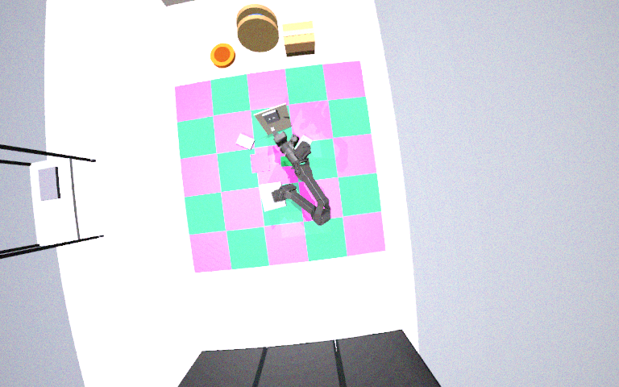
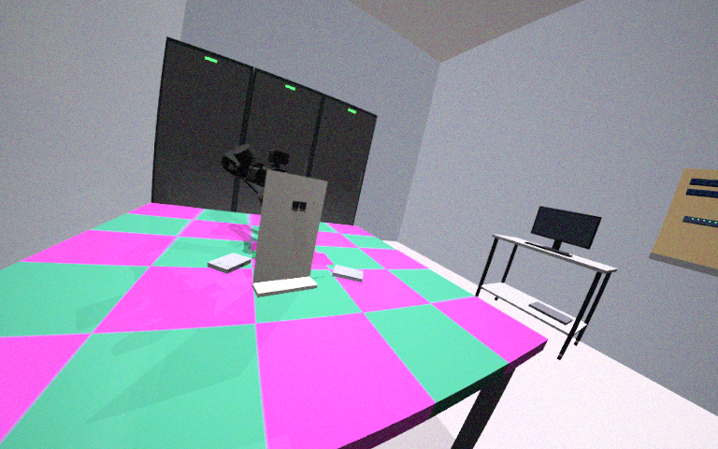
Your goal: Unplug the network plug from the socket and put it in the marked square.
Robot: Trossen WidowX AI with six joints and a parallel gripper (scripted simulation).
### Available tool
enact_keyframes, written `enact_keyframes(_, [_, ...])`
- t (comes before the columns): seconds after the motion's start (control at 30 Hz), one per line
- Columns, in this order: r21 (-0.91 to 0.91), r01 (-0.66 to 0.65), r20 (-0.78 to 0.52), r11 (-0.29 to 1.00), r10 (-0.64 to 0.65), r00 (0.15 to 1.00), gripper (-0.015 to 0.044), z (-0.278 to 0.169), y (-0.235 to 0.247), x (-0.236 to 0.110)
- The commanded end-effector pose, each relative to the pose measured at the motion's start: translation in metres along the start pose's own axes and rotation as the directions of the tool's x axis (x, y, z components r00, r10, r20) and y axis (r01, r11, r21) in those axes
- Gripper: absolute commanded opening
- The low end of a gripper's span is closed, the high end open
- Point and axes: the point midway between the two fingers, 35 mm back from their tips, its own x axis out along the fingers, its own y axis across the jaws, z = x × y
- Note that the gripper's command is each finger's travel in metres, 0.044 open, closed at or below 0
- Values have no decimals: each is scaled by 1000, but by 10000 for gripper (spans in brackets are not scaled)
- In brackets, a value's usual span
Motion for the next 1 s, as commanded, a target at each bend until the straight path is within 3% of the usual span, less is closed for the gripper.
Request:
enact_keyframes(0.0, [18, 49, -29, 999, -49, 998, 0, -10, -9, 8])
enact_keyframes(0.97, [-24, 396, -209, 918, -392, 896, 0, -90, -76, 43])
